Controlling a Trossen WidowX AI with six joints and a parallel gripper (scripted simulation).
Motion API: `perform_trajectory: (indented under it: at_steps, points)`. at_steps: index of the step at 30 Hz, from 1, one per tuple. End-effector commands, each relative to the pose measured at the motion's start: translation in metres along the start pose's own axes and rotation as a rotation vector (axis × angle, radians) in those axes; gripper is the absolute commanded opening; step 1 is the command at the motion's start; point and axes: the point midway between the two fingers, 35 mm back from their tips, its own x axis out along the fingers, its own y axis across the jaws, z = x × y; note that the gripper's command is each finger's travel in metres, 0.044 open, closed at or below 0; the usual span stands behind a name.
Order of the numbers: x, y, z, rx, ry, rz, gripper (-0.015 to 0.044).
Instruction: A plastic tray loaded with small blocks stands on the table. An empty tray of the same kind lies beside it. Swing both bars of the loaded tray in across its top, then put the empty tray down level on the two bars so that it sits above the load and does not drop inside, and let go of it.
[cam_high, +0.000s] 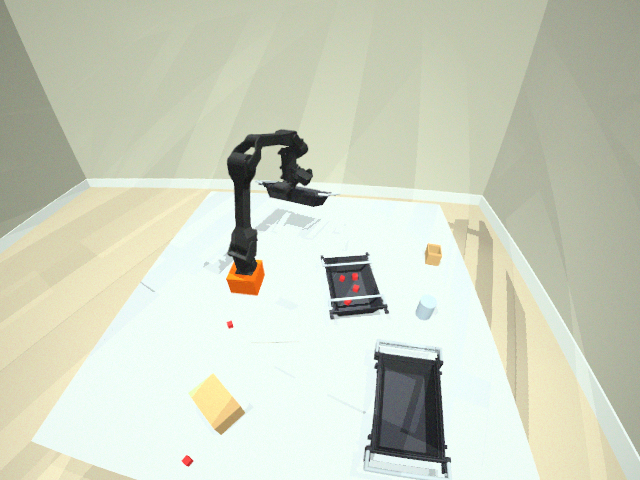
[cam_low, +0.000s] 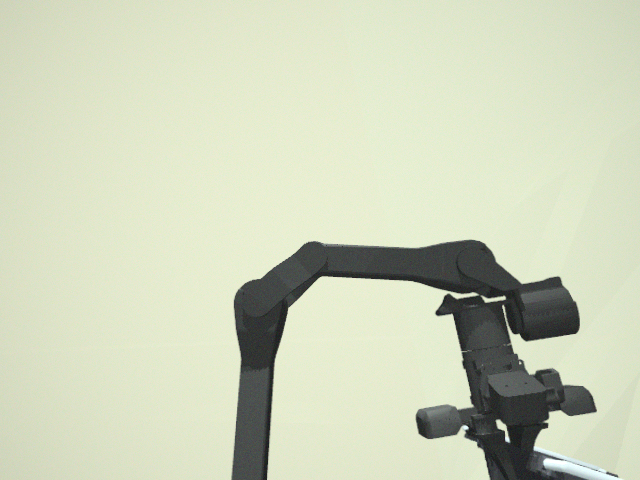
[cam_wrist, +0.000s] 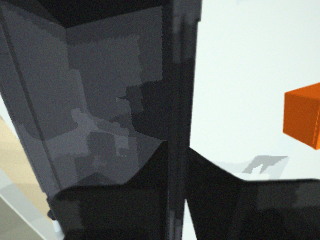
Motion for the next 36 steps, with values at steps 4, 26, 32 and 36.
perform_trajectory:
  at_steps: [4,26,32,36]
  points:
    - [-0.004,0.0,0.026,0.062,-0.006,0.014,0.0]
    - [-0.005,-0.025,0.111,0.295,-0.015,0.015,0.0]
    - [-0.005,-0.035,0.133,0.359,-0.017,0.015,0.0]
    - [-0.006,-0.043,0.147,0.401,-0.019,0.015,0.0]
